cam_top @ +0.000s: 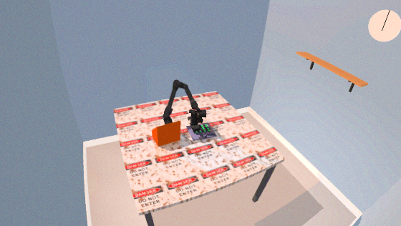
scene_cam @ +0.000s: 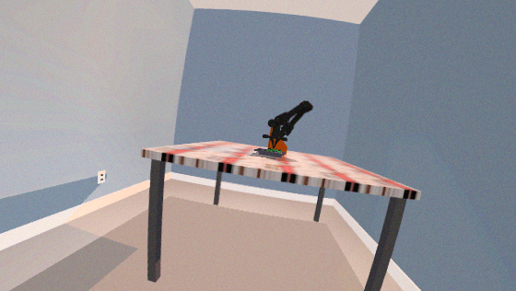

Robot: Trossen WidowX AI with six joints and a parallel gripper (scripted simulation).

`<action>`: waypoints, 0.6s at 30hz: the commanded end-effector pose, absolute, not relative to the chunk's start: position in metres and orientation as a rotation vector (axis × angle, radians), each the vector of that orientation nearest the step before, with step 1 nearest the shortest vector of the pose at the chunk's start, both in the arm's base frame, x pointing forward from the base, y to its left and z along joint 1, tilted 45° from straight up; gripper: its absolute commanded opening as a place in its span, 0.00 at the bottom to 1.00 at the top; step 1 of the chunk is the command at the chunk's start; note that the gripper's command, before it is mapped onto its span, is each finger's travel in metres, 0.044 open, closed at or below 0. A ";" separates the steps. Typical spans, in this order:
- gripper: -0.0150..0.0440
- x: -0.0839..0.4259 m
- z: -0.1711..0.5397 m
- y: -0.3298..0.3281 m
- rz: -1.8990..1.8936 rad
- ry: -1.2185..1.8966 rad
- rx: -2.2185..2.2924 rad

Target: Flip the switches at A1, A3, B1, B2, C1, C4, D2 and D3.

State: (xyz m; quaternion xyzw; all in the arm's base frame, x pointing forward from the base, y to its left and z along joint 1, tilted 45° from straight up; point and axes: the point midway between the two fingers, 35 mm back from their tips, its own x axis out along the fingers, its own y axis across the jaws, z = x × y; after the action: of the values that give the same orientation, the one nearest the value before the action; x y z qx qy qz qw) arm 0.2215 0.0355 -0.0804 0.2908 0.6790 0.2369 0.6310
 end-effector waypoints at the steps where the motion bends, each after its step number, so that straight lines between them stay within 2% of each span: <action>1: 0.25 0.224 -0.074 0.028 0.542 1.557 0.663; 5: 0.25 0.227 -0.037 -0.008 0.549 1.576 0.664; 9: 0.25 0.229 -0.034 -0.010 0.550 1.577 0.665; 15: 0.25 0.290 -0.028 -0.008 0.550 1.574 0.664; 18: 0.25 0.298 -0.027 -0.007 0.551 1.574 0.664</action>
State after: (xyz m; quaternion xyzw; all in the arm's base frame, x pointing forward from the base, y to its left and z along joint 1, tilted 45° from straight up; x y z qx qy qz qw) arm 0.2925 -0.0088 -0.0283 0.2825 0.6822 0.2423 0.6294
